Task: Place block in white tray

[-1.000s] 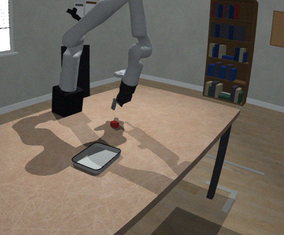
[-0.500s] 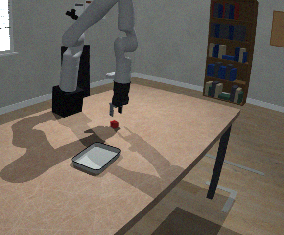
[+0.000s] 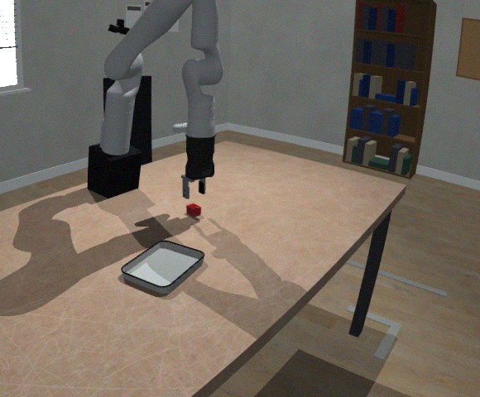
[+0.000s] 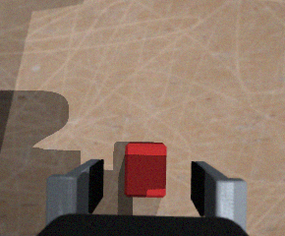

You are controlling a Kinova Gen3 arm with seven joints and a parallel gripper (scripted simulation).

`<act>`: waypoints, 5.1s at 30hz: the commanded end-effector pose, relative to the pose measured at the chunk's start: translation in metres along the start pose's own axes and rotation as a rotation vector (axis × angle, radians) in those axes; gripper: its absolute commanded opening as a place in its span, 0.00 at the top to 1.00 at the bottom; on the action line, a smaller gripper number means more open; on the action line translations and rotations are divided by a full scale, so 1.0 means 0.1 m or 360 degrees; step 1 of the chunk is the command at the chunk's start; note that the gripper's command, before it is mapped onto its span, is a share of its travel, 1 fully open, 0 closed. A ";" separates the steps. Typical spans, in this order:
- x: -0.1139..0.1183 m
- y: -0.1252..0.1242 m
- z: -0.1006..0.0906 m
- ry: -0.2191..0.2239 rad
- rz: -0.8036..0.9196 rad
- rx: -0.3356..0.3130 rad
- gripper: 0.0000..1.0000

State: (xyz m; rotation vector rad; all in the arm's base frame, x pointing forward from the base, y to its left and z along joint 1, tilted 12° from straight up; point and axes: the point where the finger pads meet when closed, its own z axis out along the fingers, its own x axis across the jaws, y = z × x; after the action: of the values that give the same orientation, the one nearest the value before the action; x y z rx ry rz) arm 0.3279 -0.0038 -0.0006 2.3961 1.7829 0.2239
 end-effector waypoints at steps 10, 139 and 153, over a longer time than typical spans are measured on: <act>-0.01 0.01 -0.01 0.0000 0.0002 -0.0008 0.00; -0.01 0.00 0.53 0.0001 0.0001 -0.0009 1.00; -0.01 0.00 0.53 0.0001 0.0001 -0.0009 1.00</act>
State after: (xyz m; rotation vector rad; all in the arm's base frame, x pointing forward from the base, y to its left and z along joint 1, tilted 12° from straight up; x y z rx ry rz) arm 0.3379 -0.0067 -0.0529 2.3941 1.7798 0.2284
